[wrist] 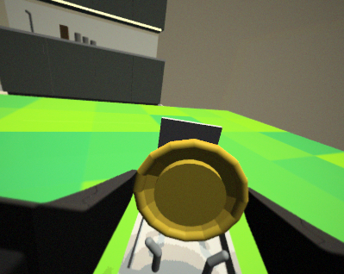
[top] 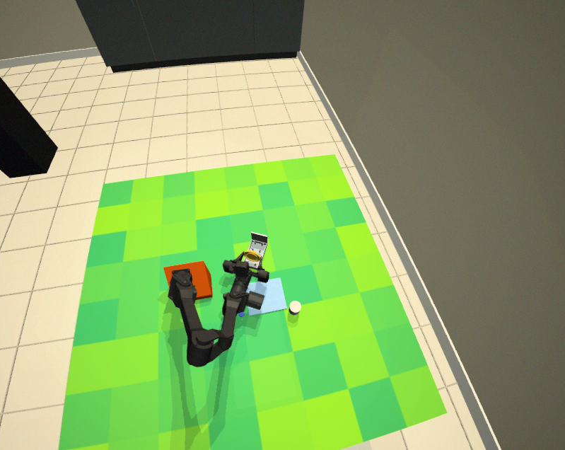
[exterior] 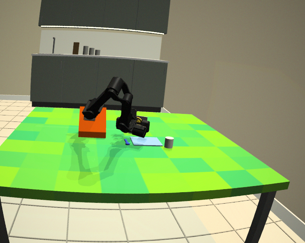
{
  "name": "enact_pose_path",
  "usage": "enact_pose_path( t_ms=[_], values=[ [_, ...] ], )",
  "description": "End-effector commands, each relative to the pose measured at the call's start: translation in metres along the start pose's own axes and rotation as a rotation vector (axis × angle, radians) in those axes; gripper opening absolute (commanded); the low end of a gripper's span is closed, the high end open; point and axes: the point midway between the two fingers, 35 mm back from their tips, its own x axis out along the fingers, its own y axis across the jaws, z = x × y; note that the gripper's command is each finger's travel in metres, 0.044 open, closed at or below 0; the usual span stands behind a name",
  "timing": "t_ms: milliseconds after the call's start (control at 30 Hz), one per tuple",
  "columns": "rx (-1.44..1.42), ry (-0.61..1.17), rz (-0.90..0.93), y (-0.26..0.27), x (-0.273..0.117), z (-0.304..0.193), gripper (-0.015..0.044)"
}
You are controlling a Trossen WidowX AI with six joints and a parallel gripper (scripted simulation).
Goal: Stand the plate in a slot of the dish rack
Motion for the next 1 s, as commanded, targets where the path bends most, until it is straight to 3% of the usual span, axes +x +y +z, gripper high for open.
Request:
enact_pose_path(
  t_ms=[0,367,867,967],
  values=[
    [-0.009,-0.006,-0.004,-0.0011,0.001,-0.0038,0.0],
    [0.0,0.0,0.0,0.0,0.0,0.0,0.0],
    [-0.007,-0.001,-0.001,-0.0005,0.0001,-0.0001,0.0394],
    [-0.007,-0.001,-0.001,-0.0005,0.0001,-0.0001,0.04]
  ],
)
